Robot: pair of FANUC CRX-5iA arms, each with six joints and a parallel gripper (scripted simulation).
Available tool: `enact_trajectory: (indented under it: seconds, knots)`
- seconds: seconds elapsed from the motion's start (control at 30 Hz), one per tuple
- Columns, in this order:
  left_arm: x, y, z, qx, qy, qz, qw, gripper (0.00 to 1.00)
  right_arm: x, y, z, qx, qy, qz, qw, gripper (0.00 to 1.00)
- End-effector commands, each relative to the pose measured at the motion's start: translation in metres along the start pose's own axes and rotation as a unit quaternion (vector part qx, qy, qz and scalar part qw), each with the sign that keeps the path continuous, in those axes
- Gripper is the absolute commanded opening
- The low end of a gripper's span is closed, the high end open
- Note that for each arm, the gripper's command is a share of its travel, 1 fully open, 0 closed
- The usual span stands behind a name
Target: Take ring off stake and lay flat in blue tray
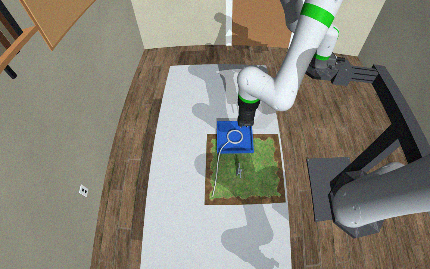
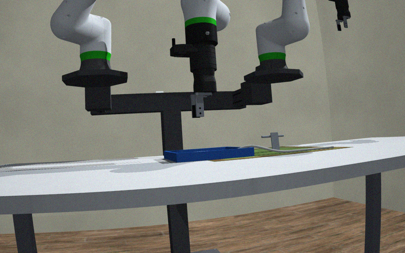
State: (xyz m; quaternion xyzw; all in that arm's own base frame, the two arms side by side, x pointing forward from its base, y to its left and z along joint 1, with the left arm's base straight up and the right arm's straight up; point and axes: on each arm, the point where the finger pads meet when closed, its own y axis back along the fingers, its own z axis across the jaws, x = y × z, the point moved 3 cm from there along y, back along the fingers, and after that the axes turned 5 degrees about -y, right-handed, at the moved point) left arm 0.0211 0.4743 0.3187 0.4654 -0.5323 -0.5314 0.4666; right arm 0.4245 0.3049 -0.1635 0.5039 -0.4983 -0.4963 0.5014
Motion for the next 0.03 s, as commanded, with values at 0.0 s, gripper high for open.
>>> enact_trajectory:
  seconds: [0.0]
  knots:
    - [-0.0002,0.0009,-0.0001,0.0,0.0,-0.001,1.0,1.0,-0.0006,0.001,-0.0007,0.001,0.0,-0.001,1.0,0.56]
